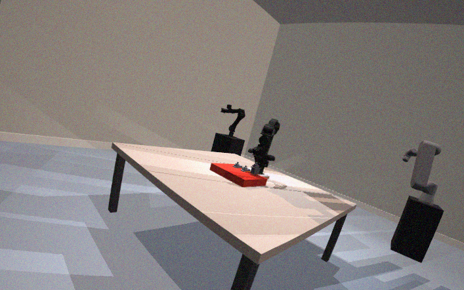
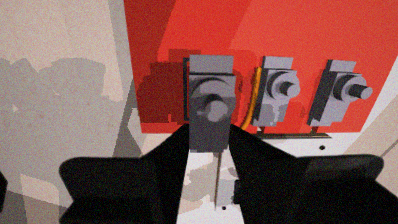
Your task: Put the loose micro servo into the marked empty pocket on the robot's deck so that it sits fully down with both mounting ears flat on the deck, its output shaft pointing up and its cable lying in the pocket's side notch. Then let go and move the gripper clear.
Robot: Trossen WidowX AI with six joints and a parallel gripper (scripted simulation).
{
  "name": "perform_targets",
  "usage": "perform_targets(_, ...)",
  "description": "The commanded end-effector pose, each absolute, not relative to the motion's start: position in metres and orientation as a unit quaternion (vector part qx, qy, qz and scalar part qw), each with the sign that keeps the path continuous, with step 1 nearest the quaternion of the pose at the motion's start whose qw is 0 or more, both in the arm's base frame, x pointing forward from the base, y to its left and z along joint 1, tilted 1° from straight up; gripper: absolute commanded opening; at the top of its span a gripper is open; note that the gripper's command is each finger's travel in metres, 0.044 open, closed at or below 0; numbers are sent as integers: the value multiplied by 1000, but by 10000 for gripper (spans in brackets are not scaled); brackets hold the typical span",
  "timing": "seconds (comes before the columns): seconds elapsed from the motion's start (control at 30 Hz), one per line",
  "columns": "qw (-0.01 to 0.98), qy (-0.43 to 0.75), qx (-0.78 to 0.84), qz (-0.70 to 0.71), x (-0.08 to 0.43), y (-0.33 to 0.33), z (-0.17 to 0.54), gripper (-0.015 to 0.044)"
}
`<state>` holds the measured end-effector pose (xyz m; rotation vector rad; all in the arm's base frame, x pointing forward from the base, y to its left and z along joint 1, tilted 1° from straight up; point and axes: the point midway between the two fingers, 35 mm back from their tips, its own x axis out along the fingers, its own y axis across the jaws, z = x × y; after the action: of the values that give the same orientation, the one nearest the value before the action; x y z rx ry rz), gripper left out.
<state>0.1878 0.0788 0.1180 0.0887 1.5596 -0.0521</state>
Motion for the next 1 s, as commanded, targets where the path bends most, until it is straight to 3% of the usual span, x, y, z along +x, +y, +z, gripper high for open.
perform_targets(0.0,711,702,43,-23,188,80,117,0)
perform_targets(0.97,711,702,43,-23,188,80,94,0)
